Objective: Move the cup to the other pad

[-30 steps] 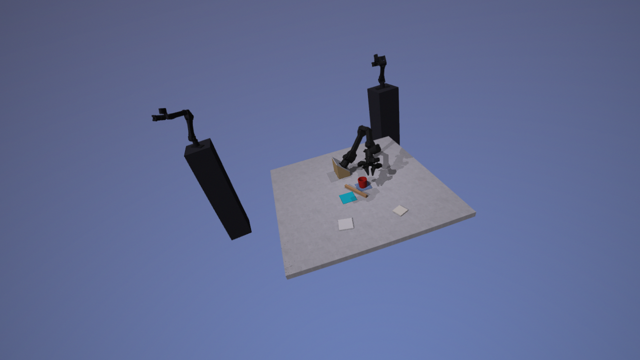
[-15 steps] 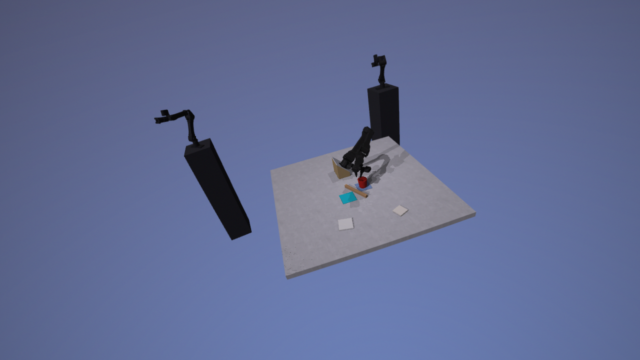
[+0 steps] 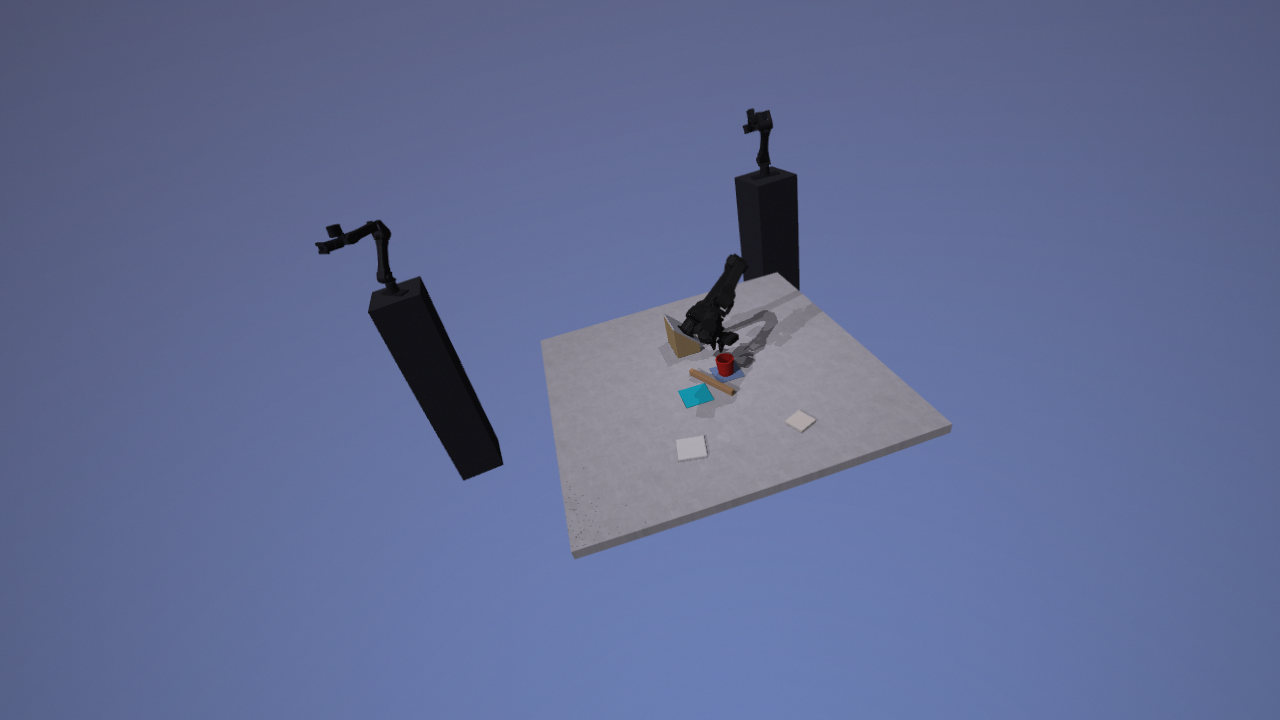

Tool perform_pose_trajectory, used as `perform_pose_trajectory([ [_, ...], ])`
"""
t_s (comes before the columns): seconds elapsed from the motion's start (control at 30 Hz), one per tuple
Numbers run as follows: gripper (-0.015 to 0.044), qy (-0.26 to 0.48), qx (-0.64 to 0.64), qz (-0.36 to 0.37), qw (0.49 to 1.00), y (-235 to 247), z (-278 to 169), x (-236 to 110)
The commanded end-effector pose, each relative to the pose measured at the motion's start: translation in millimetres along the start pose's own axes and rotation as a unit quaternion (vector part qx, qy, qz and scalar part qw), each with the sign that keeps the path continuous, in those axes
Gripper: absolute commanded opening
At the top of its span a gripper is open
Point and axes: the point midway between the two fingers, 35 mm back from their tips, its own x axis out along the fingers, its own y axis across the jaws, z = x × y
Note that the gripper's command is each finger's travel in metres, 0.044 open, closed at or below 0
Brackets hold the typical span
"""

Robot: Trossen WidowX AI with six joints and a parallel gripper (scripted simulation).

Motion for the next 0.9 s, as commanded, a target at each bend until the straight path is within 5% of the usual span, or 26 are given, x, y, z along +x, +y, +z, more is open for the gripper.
perform_pose_trajectory([
  [0.0,0.0148,0.005,0.007,0.001,1.0,0,0,2],
  [0.87,0.0148,0.004,0.007,0.001,1.0,1,1,45],
])
